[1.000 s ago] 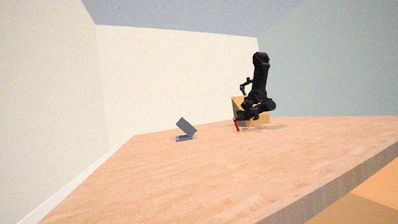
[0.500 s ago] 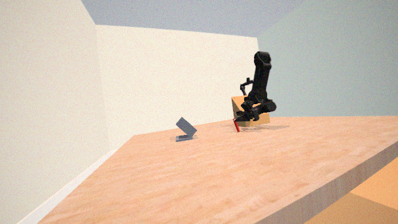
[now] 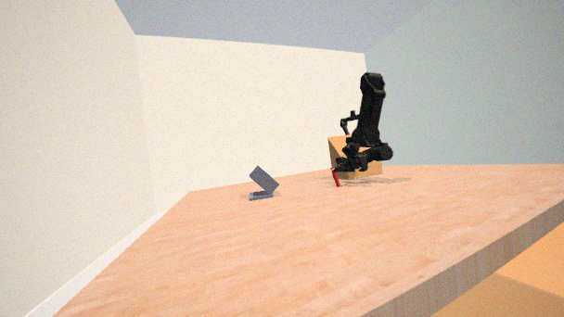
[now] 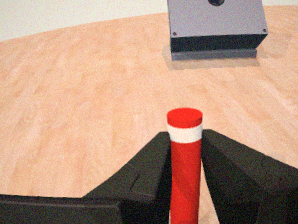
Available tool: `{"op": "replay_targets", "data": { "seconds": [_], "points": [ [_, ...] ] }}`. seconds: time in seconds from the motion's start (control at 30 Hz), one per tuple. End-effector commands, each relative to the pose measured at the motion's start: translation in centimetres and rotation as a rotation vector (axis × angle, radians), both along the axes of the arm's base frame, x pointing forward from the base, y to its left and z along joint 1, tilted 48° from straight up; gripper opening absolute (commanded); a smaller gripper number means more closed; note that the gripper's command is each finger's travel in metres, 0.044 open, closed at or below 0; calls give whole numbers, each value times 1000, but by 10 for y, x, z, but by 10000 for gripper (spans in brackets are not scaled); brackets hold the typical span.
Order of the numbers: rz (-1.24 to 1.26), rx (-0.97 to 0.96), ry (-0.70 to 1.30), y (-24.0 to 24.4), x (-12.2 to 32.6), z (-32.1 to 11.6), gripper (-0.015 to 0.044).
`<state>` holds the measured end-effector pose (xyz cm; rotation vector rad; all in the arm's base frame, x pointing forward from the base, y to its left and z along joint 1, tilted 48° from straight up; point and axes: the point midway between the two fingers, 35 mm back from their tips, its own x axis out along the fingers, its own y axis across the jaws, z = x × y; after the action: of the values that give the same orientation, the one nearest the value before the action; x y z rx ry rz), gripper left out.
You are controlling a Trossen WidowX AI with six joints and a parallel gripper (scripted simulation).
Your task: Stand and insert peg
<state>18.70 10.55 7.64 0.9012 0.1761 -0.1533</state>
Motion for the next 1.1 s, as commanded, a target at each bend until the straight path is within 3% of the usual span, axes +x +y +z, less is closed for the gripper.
{"op": "replay_targets", "data": {
  "seconds": [0.0,1.07],
  "points": [
    [1,0,1,2,-1,-1,49],
    [-69,-1,-46,4,-7,-3,49]
  ]
}}
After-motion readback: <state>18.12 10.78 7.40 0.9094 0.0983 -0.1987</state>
